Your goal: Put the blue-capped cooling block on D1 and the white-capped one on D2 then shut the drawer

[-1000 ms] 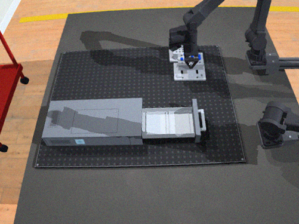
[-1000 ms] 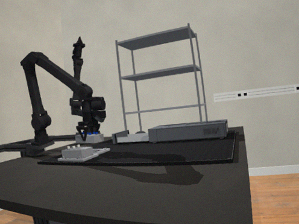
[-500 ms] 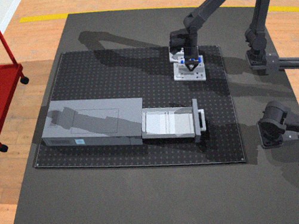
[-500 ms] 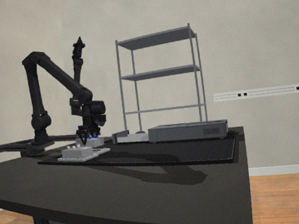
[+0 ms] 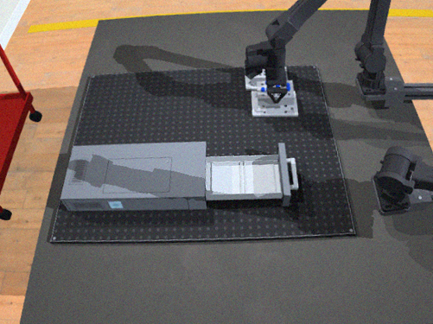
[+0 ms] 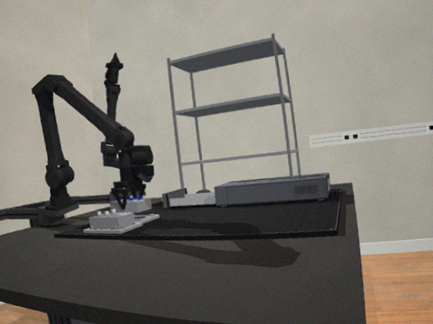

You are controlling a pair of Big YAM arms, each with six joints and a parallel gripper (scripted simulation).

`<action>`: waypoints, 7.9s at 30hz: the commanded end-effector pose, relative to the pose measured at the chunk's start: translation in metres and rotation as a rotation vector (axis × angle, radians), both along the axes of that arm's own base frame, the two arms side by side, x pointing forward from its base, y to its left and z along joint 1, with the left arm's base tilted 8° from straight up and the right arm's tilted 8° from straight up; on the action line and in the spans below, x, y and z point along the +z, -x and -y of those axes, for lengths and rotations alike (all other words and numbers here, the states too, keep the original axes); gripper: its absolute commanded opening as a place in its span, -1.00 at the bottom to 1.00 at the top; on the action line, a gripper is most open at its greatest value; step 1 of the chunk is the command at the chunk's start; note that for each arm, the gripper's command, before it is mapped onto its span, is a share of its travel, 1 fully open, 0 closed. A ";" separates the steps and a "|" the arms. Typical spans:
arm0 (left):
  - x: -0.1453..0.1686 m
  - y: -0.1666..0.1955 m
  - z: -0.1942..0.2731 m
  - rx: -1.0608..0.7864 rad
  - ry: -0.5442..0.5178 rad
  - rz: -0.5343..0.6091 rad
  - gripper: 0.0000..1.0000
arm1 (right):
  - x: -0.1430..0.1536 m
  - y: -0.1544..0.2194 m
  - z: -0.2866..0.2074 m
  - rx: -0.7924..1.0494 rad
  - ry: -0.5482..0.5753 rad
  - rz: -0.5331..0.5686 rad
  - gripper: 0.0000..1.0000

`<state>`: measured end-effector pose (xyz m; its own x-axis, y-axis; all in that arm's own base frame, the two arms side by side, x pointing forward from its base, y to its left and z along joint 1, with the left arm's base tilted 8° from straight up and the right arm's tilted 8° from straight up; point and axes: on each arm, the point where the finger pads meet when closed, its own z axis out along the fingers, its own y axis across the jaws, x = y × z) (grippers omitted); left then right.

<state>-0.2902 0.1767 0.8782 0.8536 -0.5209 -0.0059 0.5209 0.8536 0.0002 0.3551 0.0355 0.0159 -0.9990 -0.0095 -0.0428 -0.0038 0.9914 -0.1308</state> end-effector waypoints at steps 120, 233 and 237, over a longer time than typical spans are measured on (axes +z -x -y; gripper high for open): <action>0.008 -0.018 0.014 0.008 -0.019 -0.029 -1.00 | 0.077 -0.043 -0.019 -0.002 -0.023 0.111 -1.00; 0.008 -0.018 0.014 0.008 -0.019 -0.029 -1.00 | 0.045 -0.043 -0.016 0.031 -0.019 0.104 -1.00; 0.008 -0.018 0.014 0.008 -0.019 -0.029 -1.00 | 0.046 -0.044 -0.016 0.031 -0.019 0.105 -1.00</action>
<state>-0.2902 0.1767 0.8782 0.8536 -0.5209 -0.0059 0.5209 0.8536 0.0002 0.3544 0.0359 0.0187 -0.9995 -0.0065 -0.0308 -0.0024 0.9912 -0.1325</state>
